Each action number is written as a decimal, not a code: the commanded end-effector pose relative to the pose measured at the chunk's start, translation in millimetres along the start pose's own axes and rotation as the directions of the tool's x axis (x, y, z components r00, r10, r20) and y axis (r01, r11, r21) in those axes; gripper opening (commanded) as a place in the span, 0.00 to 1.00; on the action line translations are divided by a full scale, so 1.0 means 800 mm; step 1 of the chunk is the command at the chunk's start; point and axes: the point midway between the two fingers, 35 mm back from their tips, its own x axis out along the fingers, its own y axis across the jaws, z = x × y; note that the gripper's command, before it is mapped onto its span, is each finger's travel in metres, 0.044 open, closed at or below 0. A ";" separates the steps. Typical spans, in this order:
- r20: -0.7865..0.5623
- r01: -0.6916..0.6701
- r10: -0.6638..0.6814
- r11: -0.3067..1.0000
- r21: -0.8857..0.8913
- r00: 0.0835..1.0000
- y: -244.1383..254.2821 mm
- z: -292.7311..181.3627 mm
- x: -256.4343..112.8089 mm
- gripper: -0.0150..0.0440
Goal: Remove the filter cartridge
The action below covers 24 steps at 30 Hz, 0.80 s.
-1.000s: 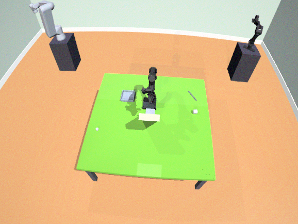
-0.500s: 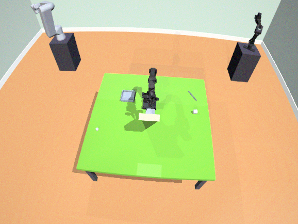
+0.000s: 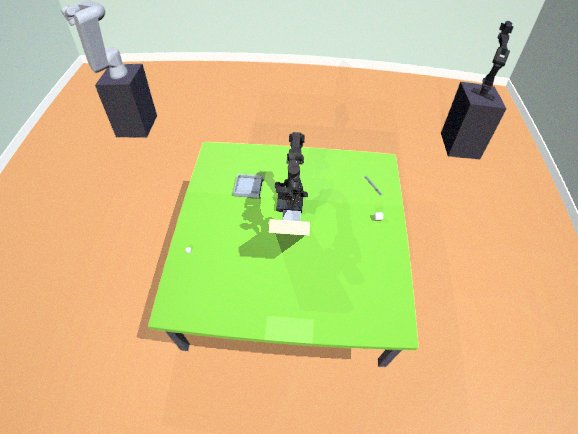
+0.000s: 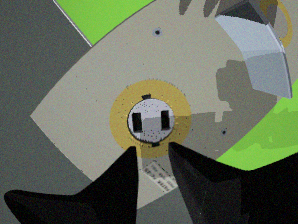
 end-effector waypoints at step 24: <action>0.001 0.010 -0.010 1.000 0.004 1.000 -0.005 0.002 0.055 0.43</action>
